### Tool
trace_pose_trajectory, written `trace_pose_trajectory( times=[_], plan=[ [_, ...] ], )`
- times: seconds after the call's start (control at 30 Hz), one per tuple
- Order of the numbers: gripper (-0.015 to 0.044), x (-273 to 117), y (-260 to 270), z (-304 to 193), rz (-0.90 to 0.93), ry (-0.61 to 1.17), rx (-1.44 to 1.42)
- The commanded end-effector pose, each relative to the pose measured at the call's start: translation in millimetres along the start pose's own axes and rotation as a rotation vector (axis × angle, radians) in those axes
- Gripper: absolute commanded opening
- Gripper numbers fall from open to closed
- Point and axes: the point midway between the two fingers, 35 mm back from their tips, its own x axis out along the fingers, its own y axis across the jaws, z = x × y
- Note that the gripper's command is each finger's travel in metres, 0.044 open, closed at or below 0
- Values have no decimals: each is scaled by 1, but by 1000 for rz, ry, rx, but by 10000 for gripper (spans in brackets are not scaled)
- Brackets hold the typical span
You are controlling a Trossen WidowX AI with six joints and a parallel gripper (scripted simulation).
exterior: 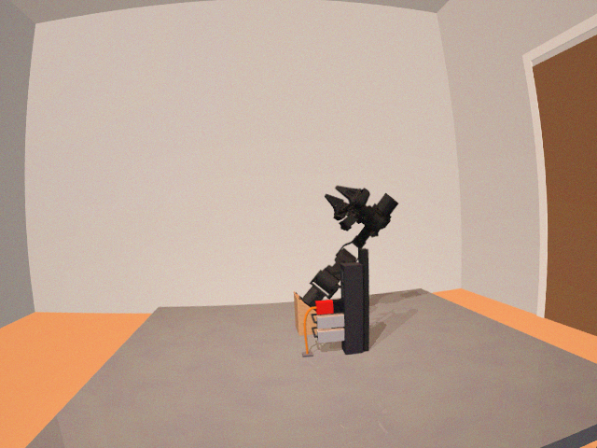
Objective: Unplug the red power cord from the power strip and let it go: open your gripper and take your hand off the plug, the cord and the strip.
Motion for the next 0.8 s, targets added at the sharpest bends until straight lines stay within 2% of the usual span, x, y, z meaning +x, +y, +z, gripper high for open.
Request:
trace_pose_trajectory(
  times=[0.0,0.13,0.27,0.47,0.77],
  plan=[
    [374,0,-1,1,-1,-3,5],
    [269,9,-22,19,-13,-89,121],
    [164,26,-55,62,39,-280,369],
    [160,50,-81,135,308,-543,772],
    [160,65,-86,211,811,-675,1204]
  ],
)
